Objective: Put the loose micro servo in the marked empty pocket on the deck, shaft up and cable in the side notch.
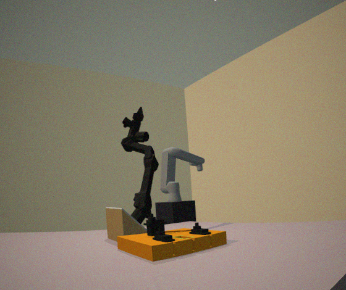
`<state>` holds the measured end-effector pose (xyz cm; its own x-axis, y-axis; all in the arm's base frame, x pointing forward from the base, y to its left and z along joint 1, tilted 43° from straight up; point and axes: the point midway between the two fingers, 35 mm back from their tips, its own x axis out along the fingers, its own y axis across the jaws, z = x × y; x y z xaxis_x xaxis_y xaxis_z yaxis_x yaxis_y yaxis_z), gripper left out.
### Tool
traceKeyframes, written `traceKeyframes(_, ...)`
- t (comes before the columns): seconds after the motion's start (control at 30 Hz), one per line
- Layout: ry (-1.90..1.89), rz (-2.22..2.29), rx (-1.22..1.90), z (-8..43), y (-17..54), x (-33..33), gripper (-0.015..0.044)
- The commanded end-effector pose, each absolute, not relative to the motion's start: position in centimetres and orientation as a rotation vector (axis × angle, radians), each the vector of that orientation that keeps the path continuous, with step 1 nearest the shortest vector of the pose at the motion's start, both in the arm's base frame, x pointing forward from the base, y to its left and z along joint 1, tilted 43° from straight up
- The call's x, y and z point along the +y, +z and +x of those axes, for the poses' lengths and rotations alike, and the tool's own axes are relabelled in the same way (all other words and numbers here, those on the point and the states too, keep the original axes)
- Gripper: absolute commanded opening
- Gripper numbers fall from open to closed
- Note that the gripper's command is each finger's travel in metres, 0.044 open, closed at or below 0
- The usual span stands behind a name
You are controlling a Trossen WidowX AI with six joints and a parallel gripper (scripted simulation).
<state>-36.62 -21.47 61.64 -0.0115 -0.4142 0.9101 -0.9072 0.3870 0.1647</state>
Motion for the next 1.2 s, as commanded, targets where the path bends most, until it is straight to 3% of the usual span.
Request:
traceKeyframes(0.0,0.6,1.2,-1.615,-36.6,61.6,-21.5,0.0426)
traceKeyframes(0.77,0.886,1.572,-1.83,-35.2,57.0,-34.2,0.044)
traceKeyframes(1.17,1.019,1.903,-2.039,-30.8,50.5,-44.2,0.044)
